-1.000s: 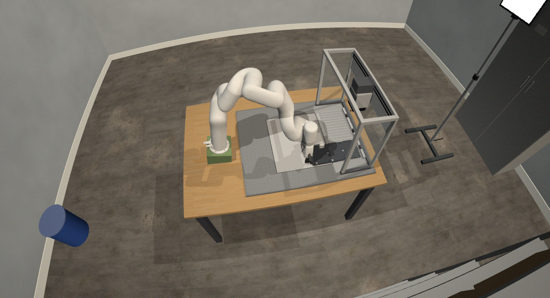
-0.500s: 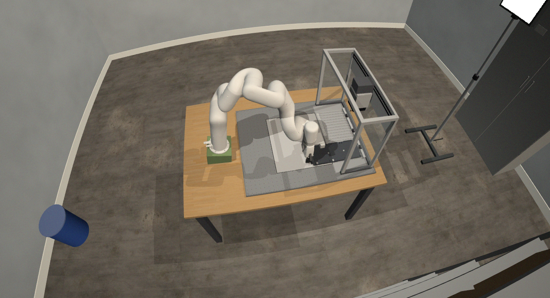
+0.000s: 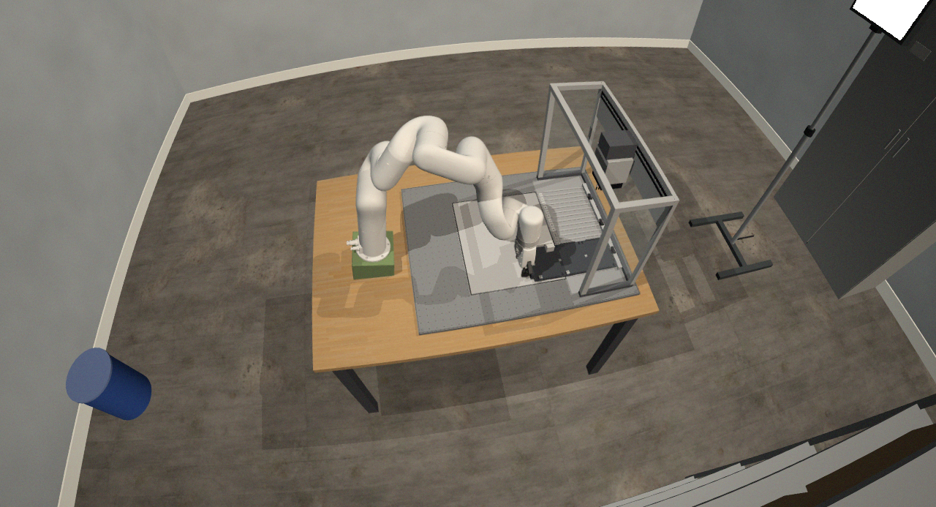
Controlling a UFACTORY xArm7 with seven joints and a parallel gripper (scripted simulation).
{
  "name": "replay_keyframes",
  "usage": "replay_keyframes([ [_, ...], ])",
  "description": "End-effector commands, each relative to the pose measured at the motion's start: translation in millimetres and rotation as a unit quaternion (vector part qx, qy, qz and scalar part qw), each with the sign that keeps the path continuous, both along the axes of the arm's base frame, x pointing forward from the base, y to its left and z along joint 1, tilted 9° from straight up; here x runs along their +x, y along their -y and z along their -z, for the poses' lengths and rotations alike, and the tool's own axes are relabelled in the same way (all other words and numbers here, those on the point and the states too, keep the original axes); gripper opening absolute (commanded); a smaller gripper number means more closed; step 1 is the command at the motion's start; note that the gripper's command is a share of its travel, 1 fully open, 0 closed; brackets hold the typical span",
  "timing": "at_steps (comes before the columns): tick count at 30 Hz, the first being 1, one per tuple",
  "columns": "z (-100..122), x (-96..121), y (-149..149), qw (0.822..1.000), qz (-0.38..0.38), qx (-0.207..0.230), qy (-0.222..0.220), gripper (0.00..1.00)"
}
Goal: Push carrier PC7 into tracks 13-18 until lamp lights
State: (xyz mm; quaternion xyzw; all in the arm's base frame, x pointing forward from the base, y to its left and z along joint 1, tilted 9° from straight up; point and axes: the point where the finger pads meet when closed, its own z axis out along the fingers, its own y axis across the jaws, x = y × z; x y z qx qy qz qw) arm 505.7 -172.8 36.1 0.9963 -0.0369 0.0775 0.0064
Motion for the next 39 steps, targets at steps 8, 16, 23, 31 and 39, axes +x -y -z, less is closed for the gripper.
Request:
replay_keyframes([
  [8, -2.6, 4.8, 0.8, 1.0, 0.0, -0.001, 0.002, 0.82],
  [16, -3.0, 7.4, 1.0, 1.0, 0.0, -0.001, 0.002, 0.82],
  [23, -2.8, 6.2, 1.0, 1.0, 0.0, -0.001, 0.002, 0.82],
  [31, -2.8, 6.2, 1.0, 1.0, 0.0, -0.001, 0.002, 0.82],
  [39, -2.7, 6.2, 0.9, 1.0, 0.0, -0.001, 0.002, 0.82],
])
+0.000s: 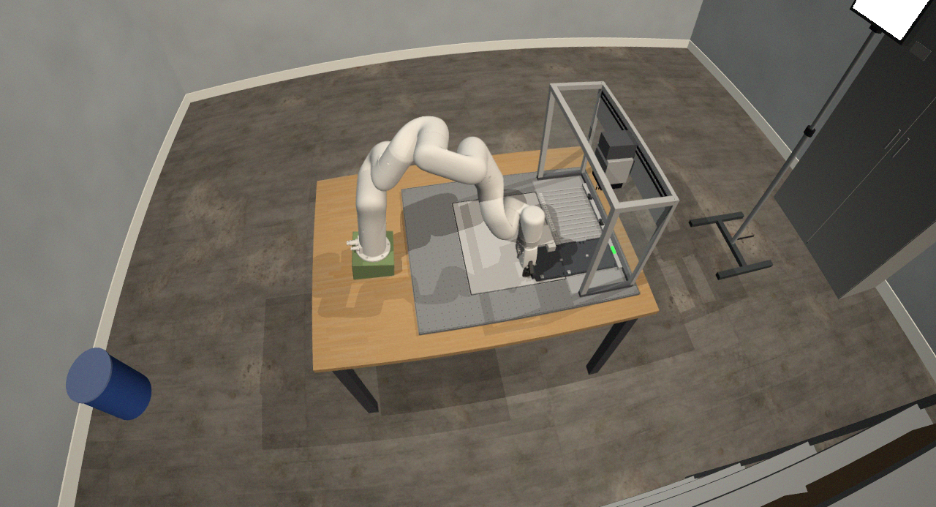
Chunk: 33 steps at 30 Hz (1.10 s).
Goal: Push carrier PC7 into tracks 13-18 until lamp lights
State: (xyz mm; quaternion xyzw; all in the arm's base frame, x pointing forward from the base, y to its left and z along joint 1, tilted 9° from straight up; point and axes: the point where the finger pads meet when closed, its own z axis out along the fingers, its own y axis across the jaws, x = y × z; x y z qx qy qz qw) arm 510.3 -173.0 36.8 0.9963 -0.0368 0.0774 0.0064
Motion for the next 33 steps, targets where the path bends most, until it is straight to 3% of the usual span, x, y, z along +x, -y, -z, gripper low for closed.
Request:
replay_keyframes([
  [1, -2.1, 1.6, 0.7, 1.0, 0.0, -0.001, 0.003, 0.82],
  [33, -0.8, -6.5, 0.1, 1.0, 0.0, -0.001, 0.002, 0.82],
])
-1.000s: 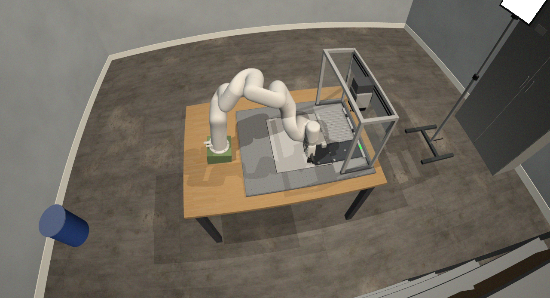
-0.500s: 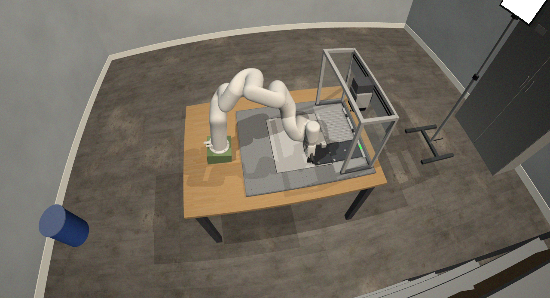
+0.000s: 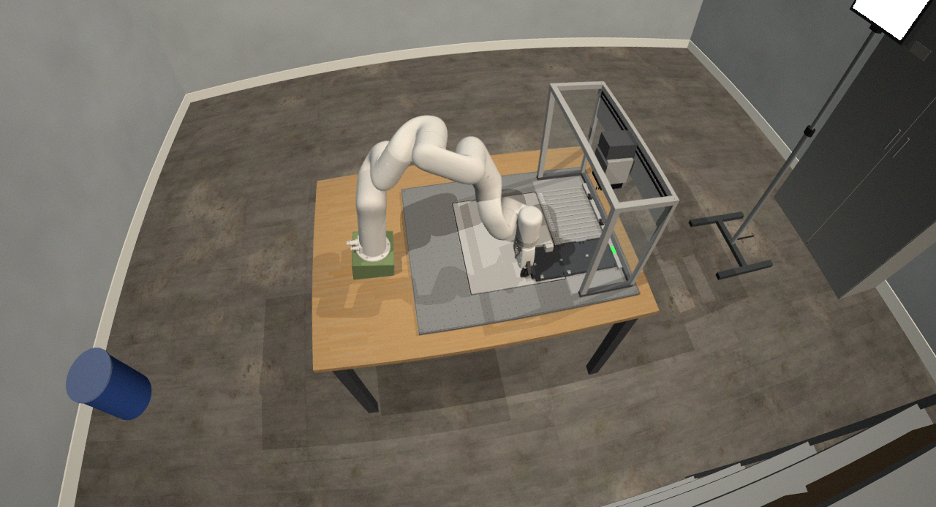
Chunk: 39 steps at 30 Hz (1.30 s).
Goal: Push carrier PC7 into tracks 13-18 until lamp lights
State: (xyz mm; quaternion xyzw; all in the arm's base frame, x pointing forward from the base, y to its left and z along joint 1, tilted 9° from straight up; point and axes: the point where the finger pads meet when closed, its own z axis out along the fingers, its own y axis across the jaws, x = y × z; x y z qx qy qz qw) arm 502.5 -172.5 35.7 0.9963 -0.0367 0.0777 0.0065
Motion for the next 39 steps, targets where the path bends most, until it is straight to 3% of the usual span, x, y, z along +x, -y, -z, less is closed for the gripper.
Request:
replay_keyframes([
  [1, -1.8, 1.2, 0.6, 1.0, 0.0, -0.001, 0.002, 0.82],
  [39, -56.2, -7.4, -0.4, 1.0, 0.0, -0.001, 0.002, 0.82],
])
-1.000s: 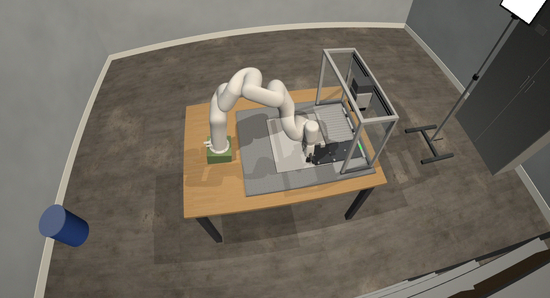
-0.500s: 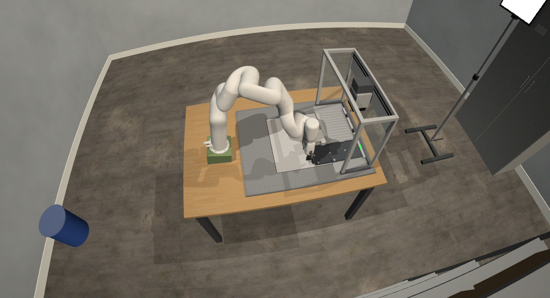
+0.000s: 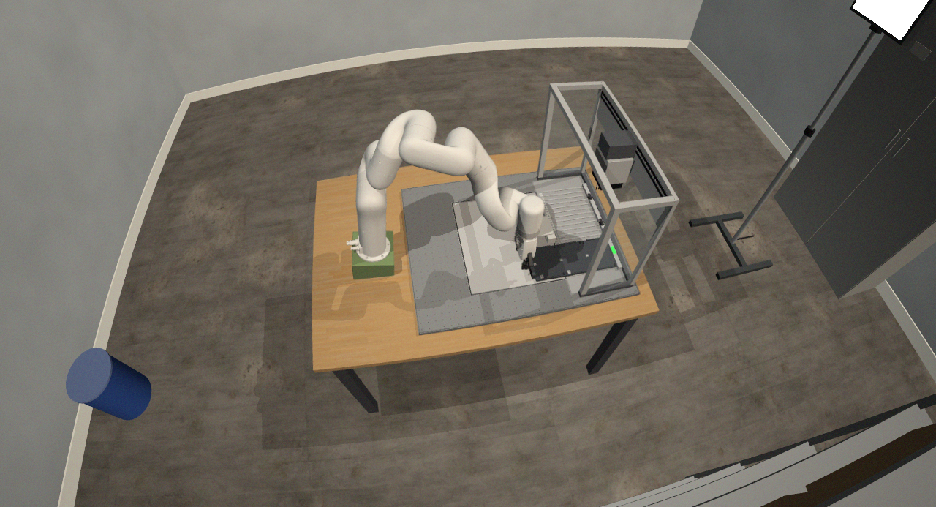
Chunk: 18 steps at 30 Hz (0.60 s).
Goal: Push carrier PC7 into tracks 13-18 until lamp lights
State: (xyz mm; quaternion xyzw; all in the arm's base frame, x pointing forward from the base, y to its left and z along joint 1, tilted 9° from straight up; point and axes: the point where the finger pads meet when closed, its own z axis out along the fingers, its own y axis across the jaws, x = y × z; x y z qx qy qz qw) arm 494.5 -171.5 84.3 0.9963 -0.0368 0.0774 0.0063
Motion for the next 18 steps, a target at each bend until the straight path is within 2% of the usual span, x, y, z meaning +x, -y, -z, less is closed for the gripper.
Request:
replay_keyframes([
  [1, -9.3, 0.4, 0.5, 1.0, 0.0, -0.001, 0.002, 0.82],
  [18, -34.0, -3.6, 0.0, 1.0, 0.0, -0.001, 0.002, 0.82],
])
